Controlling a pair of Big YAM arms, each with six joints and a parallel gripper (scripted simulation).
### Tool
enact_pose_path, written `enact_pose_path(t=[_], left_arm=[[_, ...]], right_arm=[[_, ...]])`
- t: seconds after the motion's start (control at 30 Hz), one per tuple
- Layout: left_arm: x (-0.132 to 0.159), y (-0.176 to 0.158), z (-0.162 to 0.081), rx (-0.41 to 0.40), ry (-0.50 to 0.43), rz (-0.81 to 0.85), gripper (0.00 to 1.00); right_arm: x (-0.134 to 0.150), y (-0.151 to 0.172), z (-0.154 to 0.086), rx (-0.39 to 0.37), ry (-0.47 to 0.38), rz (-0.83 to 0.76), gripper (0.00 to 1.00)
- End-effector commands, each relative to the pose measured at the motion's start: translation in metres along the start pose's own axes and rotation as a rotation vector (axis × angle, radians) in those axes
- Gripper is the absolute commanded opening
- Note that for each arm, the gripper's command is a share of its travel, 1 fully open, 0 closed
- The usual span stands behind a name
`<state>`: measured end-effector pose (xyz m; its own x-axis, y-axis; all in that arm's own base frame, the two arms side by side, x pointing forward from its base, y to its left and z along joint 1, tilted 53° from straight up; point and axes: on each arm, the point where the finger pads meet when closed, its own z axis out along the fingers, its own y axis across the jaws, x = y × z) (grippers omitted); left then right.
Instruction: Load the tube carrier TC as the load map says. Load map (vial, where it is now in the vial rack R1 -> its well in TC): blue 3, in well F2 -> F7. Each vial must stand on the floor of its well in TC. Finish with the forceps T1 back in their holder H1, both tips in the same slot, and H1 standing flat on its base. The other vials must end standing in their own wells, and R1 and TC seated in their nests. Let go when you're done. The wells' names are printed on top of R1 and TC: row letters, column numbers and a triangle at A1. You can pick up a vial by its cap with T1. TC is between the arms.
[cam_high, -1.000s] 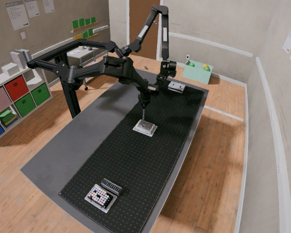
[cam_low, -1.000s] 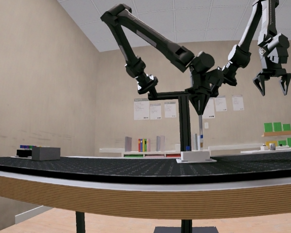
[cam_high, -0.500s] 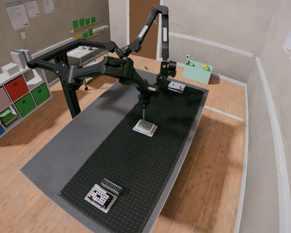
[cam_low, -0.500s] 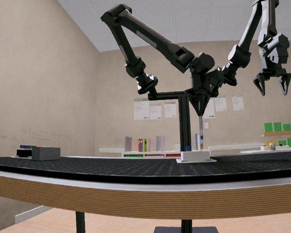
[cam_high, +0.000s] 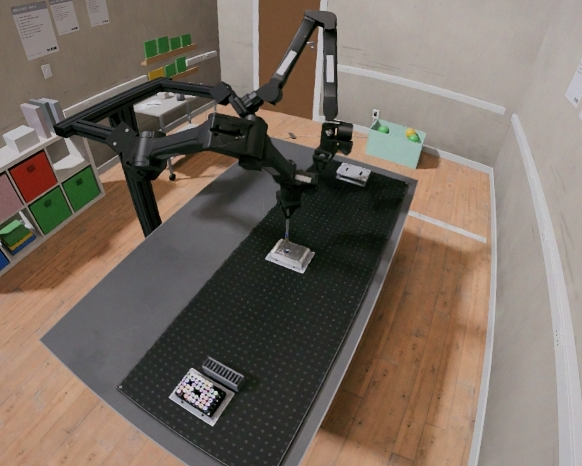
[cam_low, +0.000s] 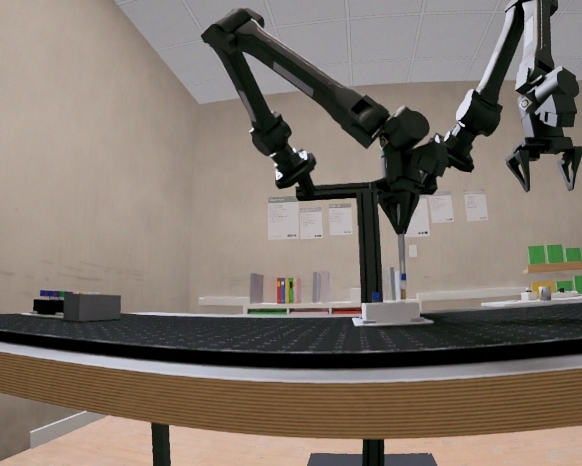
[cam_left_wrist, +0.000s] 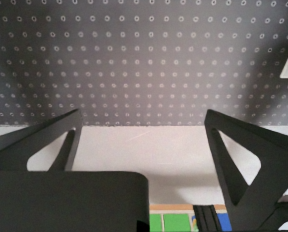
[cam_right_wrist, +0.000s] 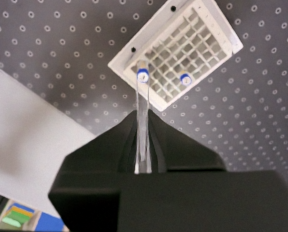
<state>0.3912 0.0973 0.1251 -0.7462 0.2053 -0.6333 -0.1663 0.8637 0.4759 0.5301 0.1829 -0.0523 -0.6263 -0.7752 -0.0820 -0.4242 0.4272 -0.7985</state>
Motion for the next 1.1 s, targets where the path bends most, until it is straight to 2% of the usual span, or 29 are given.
enact_pose_path(t=[0.0, 1.03, 1.07], left_arm=[[-0.0036, 0.0014, -0.0009, -0.003, -0.013, 0.001, 1.00], [-0.0036, 0.0014, -0.0009, -0.003, -0.013, 0.001, 1.00], [-0.0036, 0.0014, -0.0009, -0.003, -0.013, 0.001, 1.00]], right_arm=[[0.0029, -0.0029, 0.0130, -0.001, 0.015, 0.002, 0.09], [-0.0005, -0.0052, 0.0206, 0.003, 0.009, 0.010, 0.09], [0.0087, 0.0004, 0.0213, -0.009, 0.029, -0.015, 0.09]])
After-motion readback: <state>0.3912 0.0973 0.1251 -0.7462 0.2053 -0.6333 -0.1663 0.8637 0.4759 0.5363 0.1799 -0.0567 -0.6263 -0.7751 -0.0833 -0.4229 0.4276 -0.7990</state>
